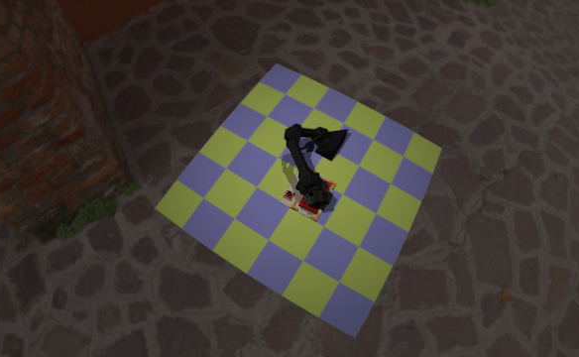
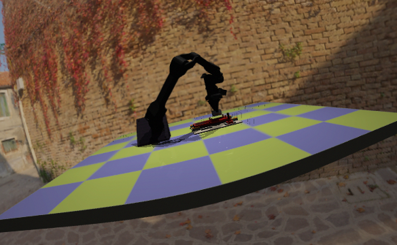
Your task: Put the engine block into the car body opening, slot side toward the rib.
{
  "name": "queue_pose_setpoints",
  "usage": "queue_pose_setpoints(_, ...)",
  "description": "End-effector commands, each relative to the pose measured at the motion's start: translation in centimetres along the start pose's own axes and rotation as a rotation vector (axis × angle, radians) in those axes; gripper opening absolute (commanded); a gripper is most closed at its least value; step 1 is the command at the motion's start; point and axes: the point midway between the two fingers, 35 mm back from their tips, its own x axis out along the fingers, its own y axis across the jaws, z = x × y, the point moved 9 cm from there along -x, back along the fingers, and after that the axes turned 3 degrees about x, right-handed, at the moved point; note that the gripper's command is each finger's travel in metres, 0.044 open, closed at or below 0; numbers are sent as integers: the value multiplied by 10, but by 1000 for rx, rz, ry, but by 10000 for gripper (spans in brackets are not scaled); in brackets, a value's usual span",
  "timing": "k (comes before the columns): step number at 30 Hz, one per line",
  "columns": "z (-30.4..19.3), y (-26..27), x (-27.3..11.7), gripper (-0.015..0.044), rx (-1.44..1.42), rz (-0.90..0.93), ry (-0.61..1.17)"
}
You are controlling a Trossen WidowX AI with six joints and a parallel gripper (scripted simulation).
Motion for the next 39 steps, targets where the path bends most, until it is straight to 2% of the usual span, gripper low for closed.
queue_pose_setpoints(1, 0, 1, 0, 159, 124, 3, 4)
queue_pose_setpoints(8, -1, 1, 0, 159, 143, 3, 4)
queue_pose_setpoints(20, -1, 1, 0, 159, -178, 3, 3)
queue_pose_setpoints(34, -1, 1, 0, 159, 165, 3, 4)
queue_pose_setpoints(39, -1, 1, 0, 159, 128, 3, 4)
